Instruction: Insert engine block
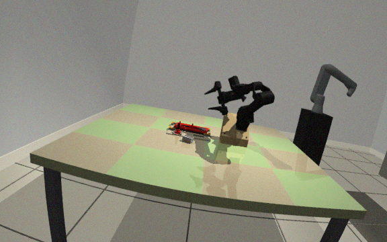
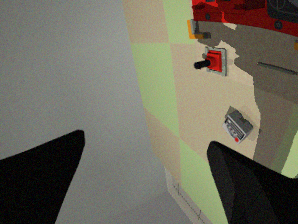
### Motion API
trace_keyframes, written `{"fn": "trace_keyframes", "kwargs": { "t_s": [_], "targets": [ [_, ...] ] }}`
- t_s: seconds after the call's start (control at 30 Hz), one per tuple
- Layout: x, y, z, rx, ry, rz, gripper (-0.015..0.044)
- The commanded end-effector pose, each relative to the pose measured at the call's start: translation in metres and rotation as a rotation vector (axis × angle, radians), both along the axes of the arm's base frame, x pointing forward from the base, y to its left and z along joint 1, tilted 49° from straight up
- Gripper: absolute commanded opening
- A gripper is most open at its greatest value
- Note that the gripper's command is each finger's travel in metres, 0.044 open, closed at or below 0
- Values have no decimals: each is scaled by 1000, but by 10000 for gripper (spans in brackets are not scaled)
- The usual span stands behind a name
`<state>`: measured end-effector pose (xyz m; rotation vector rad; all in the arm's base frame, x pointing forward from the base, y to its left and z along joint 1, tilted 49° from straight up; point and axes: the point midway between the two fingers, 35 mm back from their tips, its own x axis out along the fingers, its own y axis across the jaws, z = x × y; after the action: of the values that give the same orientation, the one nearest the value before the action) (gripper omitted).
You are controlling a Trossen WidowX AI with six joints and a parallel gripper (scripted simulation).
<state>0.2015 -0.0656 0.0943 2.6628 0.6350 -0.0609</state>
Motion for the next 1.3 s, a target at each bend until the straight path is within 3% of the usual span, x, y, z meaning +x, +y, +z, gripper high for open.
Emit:
{"fn": "trace_keyframes", "kwargs": {
  "t_s": [0.0, 0.33, 1.27],
  "targets": [
    [0, 0, 0, 0, 0, 0, 426],
    [12, 1, -3, -239, -13, 99, 440],
    [39, 20, 3, -952, -388, 476, 440]
  ]
}}
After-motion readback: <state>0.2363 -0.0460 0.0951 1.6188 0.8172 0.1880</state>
